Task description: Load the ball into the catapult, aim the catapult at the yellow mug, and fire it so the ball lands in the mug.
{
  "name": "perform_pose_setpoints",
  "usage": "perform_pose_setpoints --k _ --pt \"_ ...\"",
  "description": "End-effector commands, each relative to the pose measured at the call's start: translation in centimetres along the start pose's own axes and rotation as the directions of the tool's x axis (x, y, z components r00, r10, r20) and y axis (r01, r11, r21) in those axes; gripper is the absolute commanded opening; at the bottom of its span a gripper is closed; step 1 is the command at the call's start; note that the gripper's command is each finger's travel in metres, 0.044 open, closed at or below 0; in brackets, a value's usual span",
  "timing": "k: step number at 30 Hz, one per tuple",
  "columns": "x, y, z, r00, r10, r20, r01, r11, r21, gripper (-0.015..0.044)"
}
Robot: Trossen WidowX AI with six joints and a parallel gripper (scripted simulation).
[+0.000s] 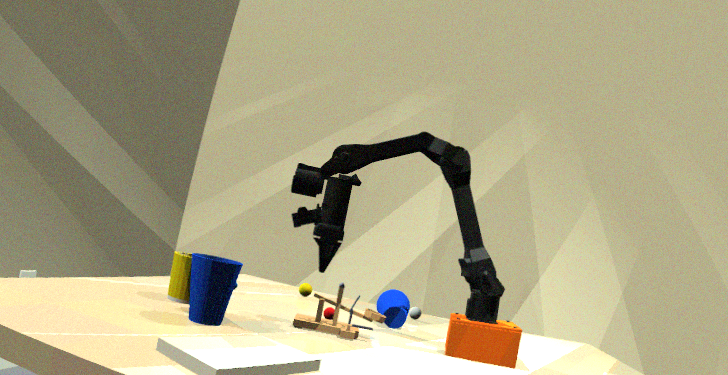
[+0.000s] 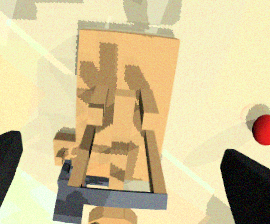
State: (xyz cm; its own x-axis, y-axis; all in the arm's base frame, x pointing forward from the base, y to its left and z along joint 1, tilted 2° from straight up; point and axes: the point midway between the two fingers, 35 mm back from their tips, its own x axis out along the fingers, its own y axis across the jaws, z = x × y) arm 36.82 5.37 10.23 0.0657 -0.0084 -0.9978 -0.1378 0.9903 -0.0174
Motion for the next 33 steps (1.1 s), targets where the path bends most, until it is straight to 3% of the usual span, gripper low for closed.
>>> perform_pose_setpoints --k 1,4,5,10,17,33 --pt "-4.5 0.0 0.1 0.999 0.001 0.036 -0.001 1.0 0.001 0.044" --pt "-5.5 0.0 0.0 0.999 0.001 0.042 -0.001 1.0 0.001 0.044" --pt "-3.1 -0.2 -0.2 1.0 0.0 0.018 0.0 1.0 0.002 0.0414" --pt "1.1 -6.7 -0.7 1.0 -0.008 0.006 0.007 0.995 0.097 0.03" --pt "6.4 -14.5 -3.8 1.0 -0.012 -0.009 0.014 0.976 0.217 0.03" --pt "8.3 -14.9 -3.8 1.0 -0.012 -0.009 0.014 0.976 0.219 0.03"
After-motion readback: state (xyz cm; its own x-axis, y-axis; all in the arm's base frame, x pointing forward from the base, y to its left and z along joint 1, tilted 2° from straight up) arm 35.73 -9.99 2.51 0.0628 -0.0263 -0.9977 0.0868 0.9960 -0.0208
